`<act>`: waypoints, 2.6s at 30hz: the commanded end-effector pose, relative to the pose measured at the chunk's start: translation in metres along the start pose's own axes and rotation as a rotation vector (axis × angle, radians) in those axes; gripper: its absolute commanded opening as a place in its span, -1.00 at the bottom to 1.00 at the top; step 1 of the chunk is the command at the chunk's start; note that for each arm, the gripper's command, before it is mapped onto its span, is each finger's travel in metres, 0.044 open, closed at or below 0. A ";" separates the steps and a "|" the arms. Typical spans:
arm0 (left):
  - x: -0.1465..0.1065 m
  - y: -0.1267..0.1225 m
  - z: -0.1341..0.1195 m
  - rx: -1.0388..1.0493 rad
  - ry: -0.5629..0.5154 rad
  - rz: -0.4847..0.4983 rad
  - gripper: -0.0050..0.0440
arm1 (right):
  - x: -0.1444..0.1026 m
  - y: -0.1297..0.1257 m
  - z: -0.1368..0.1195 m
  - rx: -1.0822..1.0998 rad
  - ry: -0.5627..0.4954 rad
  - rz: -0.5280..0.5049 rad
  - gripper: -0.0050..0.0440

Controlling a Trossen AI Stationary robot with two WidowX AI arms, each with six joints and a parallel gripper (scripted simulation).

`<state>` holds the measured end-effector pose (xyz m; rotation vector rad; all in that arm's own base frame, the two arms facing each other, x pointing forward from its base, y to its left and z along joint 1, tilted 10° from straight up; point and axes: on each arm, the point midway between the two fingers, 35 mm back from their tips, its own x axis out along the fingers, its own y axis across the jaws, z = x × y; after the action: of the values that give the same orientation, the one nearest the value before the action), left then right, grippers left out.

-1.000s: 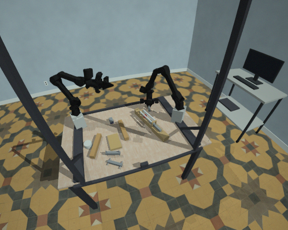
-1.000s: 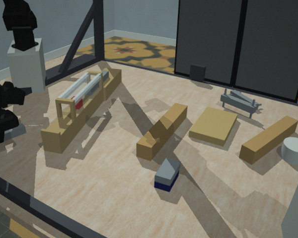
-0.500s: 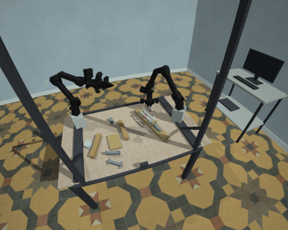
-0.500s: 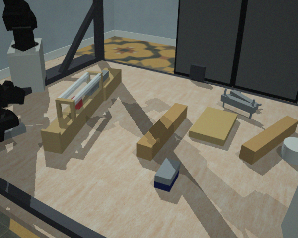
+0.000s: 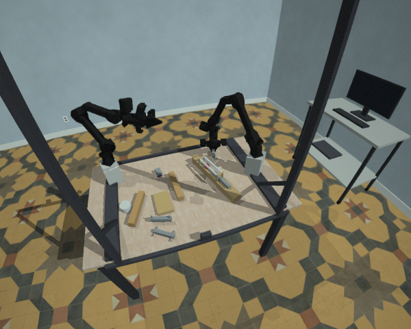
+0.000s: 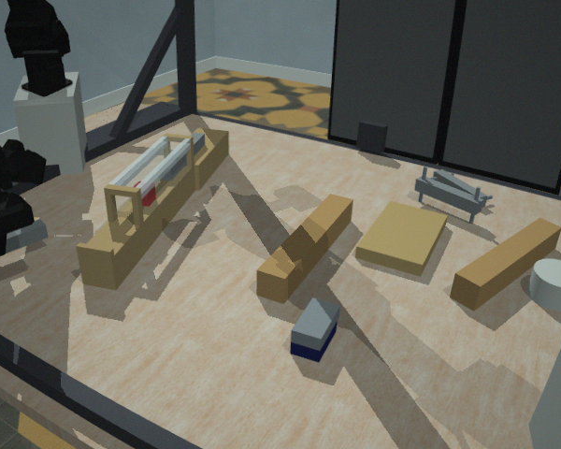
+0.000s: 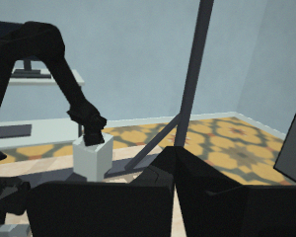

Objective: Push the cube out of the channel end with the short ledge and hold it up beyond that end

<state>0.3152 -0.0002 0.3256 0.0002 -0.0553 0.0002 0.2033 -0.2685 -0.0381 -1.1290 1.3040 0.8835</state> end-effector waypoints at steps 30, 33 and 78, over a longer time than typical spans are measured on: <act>-0.002 0.000 0.010 -0.004 -0.026 0.001 -0.80 | -0.058 -0.010 -0.008 0.003 0.041 -0.048 -0.80; -0.002 0.000 0.010 -0.004 -0.026 0.001 -0.80 | -0.064 -0.010 -0.008 0.002 0.042 -0.049 -0.80; -0.002 0.000 0.010 -0.004 -0.026 0.001 -0.80 | -0.132 -0.107 0.194 -0.192 0.009 -0.274 -0.80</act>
<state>0.3152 -0.0002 0.3256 0.0002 -0.0553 0.0002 0.3341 -0.1137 0.0873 -1.4127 1.0731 0.8243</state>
